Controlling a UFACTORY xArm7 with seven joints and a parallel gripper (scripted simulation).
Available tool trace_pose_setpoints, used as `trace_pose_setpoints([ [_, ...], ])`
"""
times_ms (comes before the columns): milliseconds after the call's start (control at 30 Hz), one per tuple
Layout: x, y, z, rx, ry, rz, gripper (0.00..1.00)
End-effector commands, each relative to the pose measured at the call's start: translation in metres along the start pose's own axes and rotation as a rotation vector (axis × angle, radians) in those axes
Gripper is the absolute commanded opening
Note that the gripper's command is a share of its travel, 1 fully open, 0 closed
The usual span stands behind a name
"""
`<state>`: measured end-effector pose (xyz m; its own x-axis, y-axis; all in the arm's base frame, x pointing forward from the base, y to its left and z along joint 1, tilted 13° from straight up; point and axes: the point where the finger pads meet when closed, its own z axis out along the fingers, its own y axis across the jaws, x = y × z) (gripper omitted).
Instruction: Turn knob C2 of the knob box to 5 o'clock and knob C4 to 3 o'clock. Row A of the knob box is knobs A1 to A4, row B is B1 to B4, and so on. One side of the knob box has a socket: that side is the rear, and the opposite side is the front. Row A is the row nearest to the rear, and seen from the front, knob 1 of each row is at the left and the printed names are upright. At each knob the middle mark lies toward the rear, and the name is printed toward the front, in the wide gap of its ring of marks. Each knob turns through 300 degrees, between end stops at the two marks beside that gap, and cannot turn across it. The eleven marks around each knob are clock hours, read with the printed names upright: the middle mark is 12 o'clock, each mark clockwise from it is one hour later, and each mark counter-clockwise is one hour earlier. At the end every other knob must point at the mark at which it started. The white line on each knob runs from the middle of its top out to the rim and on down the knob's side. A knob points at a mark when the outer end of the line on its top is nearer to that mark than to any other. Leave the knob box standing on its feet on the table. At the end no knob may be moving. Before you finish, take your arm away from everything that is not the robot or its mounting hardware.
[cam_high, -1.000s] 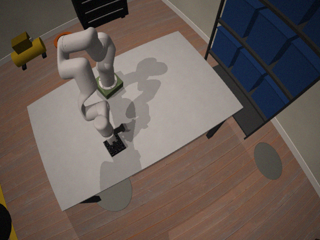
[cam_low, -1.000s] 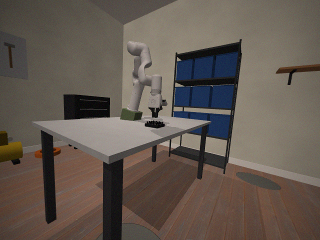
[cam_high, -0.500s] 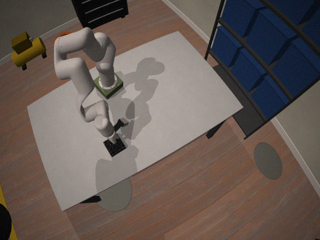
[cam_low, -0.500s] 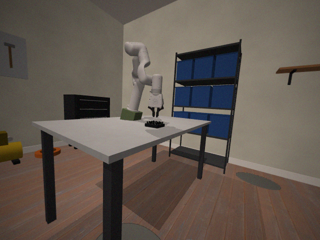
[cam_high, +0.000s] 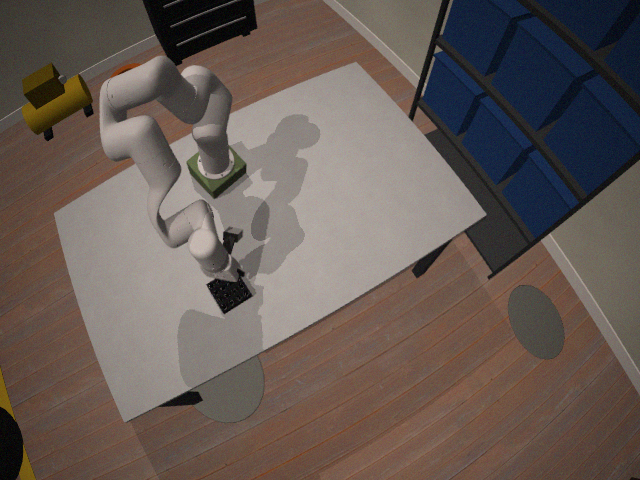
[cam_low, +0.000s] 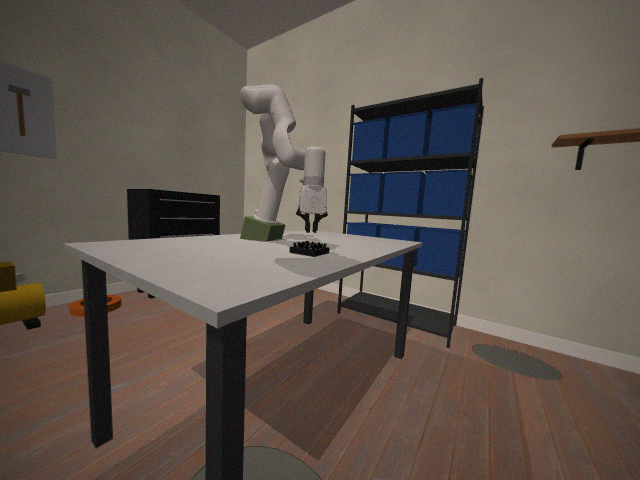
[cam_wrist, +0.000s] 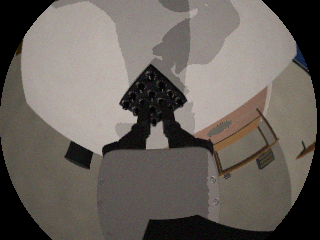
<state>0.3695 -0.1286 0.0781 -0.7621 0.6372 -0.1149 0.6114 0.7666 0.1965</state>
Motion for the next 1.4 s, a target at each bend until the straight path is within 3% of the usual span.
trace_pose_setpoints([
  [0,-0.0011,0.0001,-0.0026,-0.005,0.003,-0.156,0.19],
  [633,-0.0069,-0.0058,-0.0098,0.018,-0.022,-0.768,0.19],
  [1367,-0.007,-0.006,-0.0099,0.019,-0.022,-0.779,0.19],
])
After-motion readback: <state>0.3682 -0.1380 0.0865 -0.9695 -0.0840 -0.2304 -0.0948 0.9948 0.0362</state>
